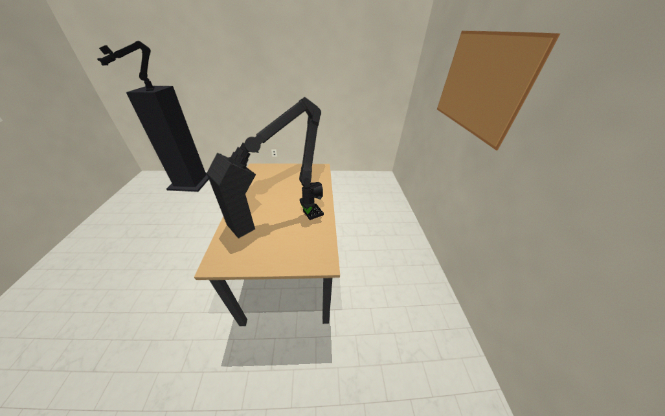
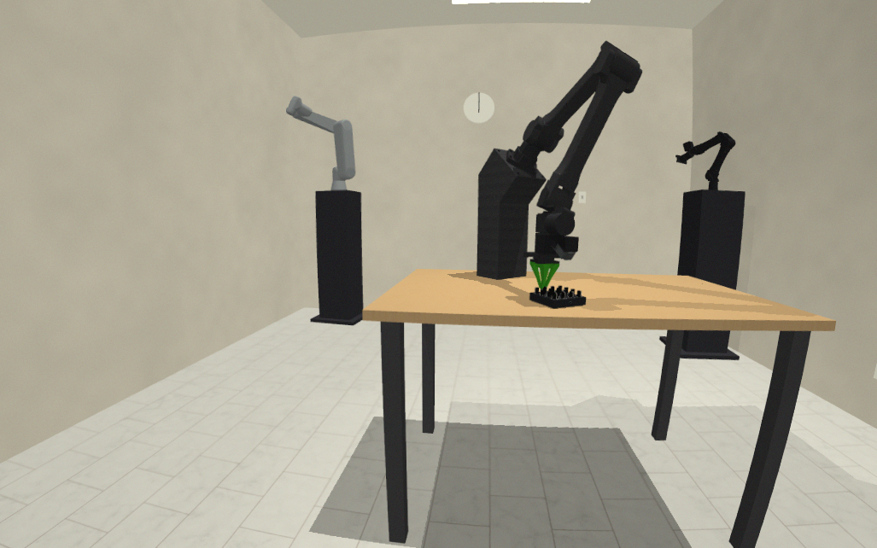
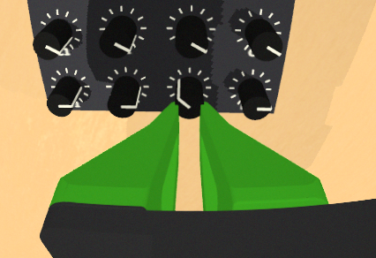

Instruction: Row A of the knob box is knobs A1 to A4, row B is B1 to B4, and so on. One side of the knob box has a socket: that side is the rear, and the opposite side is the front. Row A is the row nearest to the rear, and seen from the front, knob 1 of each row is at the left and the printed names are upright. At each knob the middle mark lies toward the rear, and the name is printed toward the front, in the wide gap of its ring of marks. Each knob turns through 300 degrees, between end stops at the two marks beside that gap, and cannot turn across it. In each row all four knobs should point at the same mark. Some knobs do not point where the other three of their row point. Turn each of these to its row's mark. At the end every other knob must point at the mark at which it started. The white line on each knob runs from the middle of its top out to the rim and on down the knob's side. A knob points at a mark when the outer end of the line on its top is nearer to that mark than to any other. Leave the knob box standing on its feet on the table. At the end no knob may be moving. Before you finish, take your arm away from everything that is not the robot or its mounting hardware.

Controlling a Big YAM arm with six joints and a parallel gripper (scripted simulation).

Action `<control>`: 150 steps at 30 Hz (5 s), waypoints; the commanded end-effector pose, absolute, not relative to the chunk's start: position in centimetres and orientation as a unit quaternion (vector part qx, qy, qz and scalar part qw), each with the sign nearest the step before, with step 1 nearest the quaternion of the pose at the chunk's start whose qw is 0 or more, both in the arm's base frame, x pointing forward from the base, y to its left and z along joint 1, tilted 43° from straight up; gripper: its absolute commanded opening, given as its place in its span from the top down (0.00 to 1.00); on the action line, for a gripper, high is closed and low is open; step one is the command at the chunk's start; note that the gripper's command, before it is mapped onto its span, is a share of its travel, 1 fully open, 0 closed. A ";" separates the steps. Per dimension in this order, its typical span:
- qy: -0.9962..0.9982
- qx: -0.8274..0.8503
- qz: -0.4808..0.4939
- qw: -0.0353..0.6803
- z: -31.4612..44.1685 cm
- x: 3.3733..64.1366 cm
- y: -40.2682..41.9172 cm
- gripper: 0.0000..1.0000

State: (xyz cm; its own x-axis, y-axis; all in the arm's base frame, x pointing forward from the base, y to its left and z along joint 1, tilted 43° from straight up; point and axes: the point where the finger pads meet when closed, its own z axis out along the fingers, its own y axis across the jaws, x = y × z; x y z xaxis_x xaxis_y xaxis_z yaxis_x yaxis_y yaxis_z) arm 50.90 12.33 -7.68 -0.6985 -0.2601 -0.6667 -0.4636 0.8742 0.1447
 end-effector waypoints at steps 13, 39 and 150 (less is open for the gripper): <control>0.906 -0.200 0.155 0.339 -7.5 51.4 12.9 0.97; 0.913 -0.163 0.168 0.333 -7.5 51.4 12.8 0.97; 0.753 0.550 0.343 0.112 -8.3 51.0 11.4 0.97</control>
